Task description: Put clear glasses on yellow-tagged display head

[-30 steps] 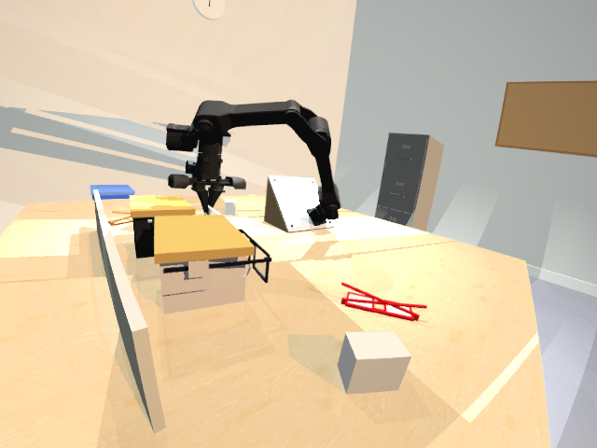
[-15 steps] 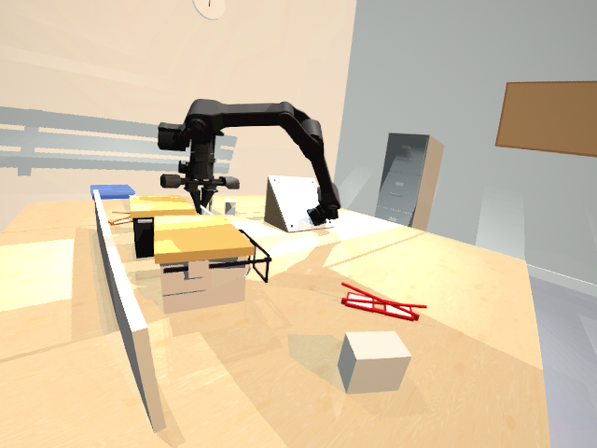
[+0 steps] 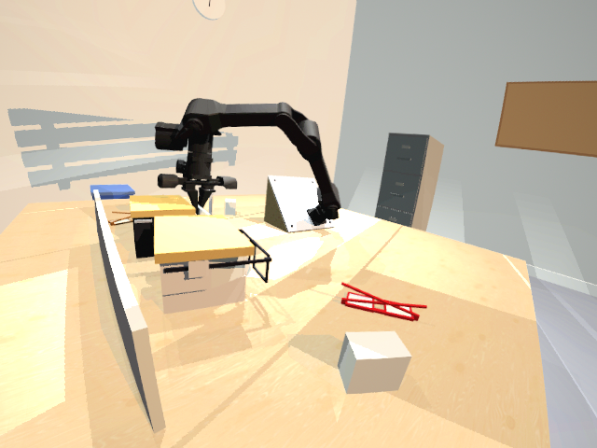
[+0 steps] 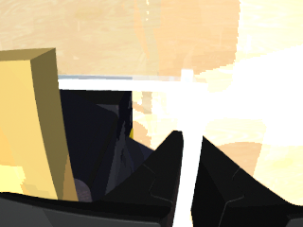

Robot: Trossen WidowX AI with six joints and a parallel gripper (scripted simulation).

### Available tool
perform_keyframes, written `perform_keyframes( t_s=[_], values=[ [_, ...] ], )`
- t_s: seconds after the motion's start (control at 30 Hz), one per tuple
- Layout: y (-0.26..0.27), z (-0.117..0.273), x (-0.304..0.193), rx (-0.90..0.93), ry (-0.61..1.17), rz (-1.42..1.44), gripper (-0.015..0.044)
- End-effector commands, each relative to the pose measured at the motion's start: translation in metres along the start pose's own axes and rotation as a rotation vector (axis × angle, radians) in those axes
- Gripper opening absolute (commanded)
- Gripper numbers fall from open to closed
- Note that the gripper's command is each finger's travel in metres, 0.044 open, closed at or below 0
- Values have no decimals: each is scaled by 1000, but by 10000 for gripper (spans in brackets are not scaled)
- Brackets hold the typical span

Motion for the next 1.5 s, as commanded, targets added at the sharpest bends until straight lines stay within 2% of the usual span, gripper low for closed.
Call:
perform_keyframes(
  t_s=[0.0,1.07,1.2,1.47],
  values=[
    [2,2,-1,7,0,-1,0],
    [2,-4,-2,7,0,-1,0],
    [2,-3,-2,7,-5,5,105],
    [2,-3,-2,7,-5,5,108]
  ],
)
Point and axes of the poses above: the point midway between the two fingers, 35 mm back from their tips, its own z axis back along the fingers, its own y axis across the jaws, x = y × z, the point moved 10 cm from there along z, back along the fingers, and after that the axes turned 5 degrees about -z, right-handed, at the moved point
